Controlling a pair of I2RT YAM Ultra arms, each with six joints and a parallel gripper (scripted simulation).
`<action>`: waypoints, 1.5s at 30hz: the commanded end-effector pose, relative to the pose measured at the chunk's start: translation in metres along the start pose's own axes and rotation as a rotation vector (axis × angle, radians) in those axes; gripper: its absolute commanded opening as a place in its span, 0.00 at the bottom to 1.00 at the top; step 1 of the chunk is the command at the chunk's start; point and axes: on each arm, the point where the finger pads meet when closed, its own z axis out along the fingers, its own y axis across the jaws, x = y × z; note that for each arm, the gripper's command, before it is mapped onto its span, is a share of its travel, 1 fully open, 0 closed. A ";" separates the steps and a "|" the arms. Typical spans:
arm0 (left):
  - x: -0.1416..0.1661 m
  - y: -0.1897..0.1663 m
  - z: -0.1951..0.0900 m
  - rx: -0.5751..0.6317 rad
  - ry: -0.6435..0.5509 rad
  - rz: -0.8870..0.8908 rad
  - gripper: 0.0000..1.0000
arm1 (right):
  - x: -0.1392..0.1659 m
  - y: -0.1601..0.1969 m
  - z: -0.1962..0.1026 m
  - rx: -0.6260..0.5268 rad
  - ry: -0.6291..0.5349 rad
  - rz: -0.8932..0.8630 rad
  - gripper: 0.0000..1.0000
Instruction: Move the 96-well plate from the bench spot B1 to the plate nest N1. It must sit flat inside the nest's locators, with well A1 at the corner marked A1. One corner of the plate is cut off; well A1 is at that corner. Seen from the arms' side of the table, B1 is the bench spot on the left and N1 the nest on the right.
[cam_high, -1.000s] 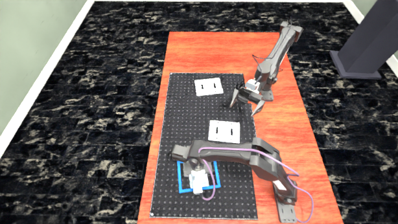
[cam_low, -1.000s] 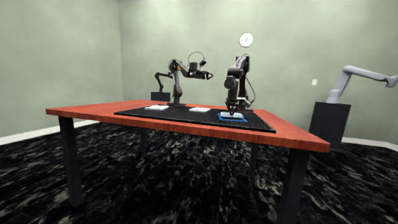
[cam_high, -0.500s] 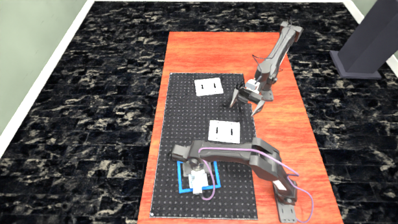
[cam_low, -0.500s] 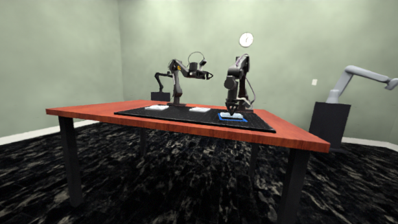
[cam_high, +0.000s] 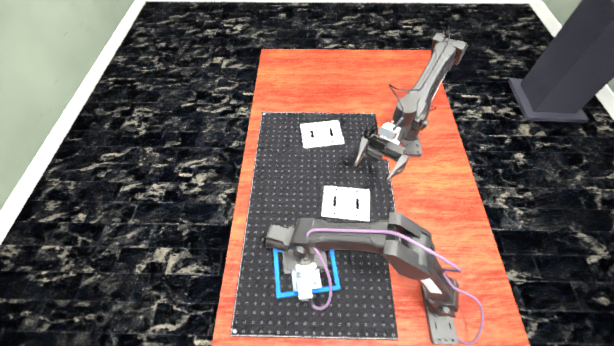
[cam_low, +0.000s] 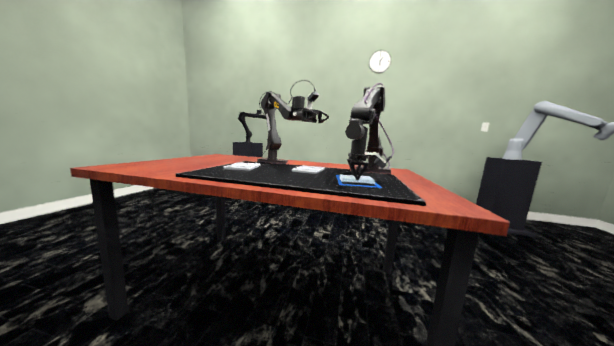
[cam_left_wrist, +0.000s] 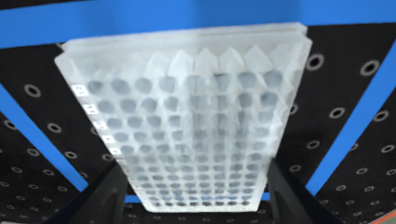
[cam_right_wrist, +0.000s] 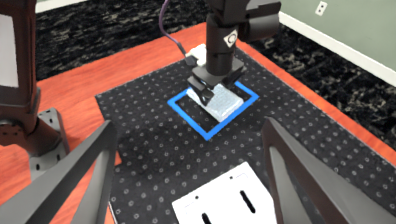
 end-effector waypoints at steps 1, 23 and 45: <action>0.003 -0.001 -0.002 0.024 -0.003 0.004 0.78 | -0.017 -0.001 -0.003 0.011 -0.049 -0.007 1.00; 0.005 -0.003 -0.045 0.070 0.018 0.004 1.00 | -0.017 -0.001 -0.003 0.011 -0.049 -0.007 1.00; -0.001 -0.005 -0.106 0.026 -0.003 0.033 1.00 | -0.017 -0.001 -0.003 0.011 -0.049 -0.007 1.00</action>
